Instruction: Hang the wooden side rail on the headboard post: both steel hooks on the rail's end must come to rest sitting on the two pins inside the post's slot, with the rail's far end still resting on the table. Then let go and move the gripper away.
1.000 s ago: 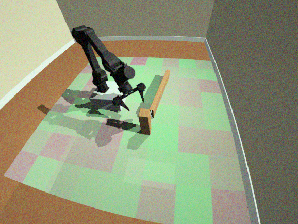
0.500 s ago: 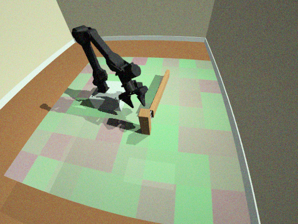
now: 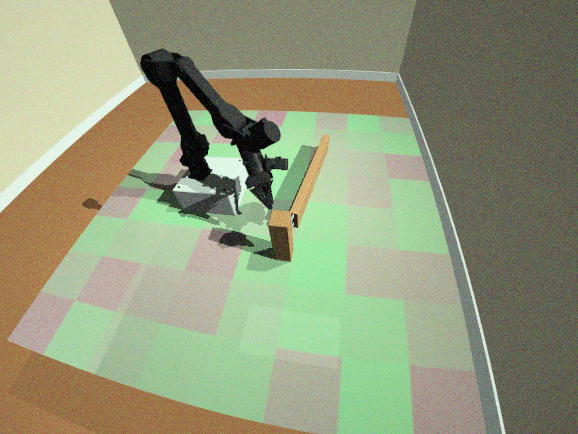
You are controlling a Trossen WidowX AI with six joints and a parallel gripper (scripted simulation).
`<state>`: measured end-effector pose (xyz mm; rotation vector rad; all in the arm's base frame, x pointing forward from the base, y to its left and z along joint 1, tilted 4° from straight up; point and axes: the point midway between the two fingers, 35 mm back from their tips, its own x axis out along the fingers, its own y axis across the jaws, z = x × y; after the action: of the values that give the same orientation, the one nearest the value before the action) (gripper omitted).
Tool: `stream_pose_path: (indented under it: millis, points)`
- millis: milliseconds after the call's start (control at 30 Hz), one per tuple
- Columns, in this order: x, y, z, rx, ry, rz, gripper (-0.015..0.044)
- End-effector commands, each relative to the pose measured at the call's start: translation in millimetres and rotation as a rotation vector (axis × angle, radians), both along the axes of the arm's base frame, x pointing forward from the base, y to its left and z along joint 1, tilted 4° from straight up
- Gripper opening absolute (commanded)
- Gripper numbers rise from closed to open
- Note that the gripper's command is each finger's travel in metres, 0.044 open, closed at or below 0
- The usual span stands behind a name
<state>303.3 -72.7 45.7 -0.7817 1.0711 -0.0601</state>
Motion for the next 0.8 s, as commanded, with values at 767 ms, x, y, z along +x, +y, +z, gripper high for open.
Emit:
stream_pose_path:
  millis: [767]
  points:
    - [-3.9, 14.6, 4.1, 0.586, -0.834, -1.064, 0.044]
